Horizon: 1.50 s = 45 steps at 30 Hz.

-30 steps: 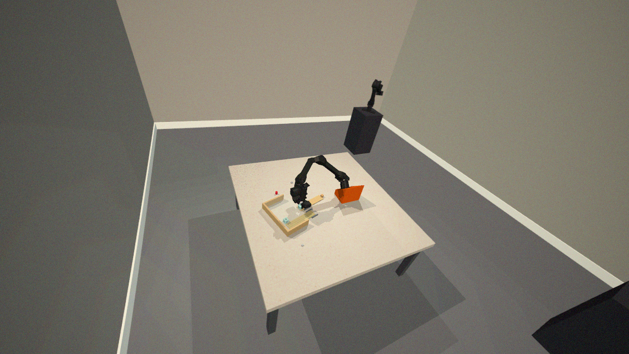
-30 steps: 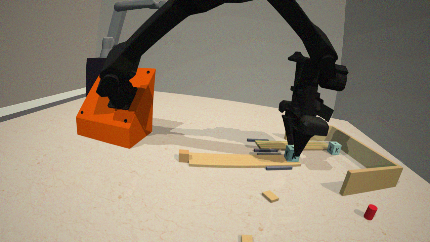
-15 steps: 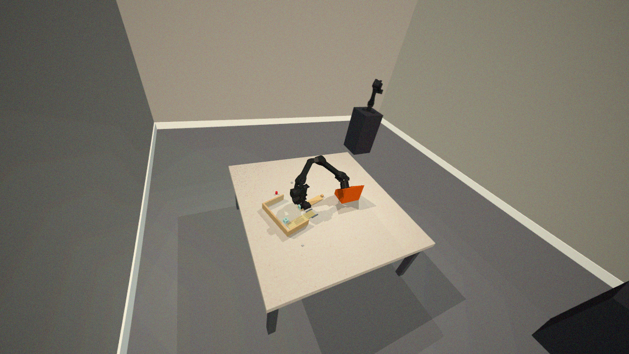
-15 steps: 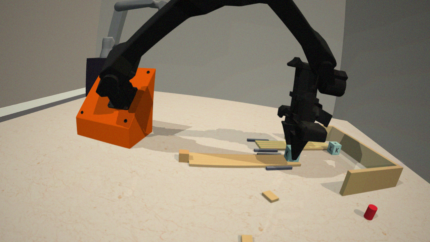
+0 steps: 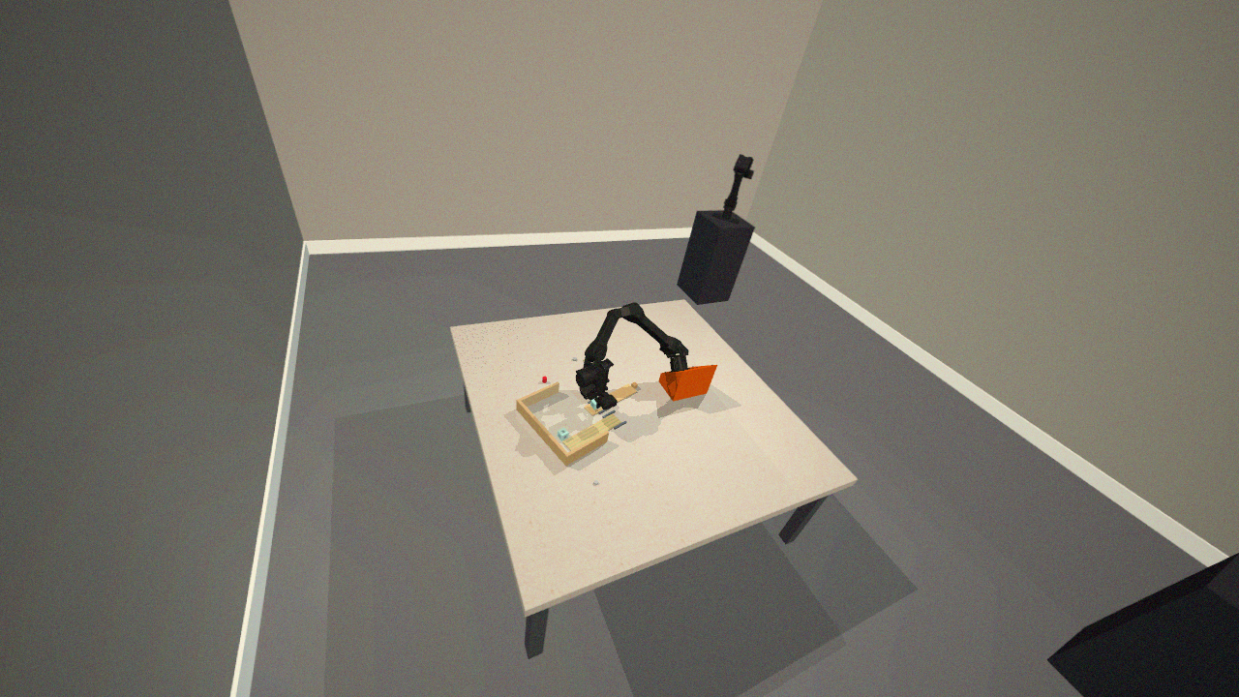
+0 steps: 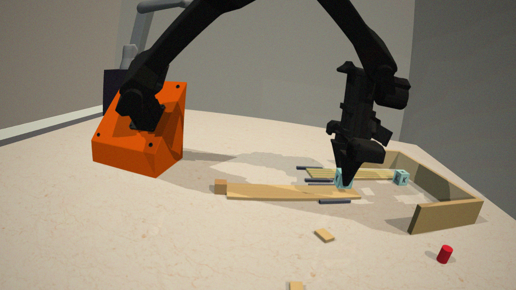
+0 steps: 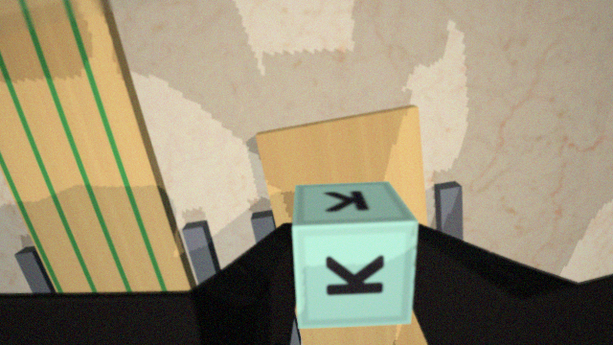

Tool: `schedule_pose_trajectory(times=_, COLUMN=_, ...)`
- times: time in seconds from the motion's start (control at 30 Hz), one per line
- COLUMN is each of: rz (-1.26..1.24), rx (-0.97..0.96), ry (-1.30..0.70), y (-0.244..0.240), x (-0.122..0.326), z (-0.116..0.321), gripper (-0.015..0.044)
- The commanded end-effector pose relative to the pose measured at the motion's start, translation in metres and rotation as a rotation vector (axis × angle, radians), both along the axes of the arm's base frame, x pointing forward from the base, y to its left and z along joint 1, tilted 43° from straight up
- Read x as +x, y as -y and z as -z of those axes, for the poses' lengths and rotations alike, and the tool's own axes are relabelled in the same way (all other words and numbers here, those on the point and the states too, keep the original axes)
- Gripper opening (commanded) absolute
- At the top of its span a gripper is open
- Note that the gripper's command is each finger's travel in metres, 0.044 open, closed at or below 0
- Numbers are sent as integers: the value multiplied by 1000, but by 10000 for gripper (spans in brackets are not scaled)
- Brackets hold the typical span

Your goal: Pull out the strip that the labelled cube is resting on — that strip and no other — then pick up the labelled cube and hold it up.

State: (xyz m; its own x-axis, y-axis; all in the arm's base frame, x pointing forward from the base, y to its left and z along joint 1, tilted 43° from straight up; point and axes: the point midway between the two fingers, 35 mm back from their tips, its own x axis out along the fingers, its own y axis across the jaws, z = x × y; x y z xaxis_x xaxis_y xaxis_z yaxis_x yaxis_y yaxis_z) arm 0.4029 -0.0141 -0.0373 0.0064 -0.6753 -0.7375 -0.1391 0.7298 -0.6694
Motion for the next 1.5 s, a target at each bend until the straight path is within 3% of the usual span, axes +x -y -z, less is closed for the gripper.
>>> schedule_pose_trajectory(times=0.0, rz=-8, rx=5, ry=4, y=-12, x=-16, z=-10, gripper=0)
schedule_pose_trajectory(times=0.9, rz=-10, rx=3, ry=-3, y=-20, x=-97, z=-22, gripper=0)
schedule_pose_trajectory(times=1.47, rz=-10, rx=4, ry=-4, y=-45, x=-99, z=-49, gripper=0)
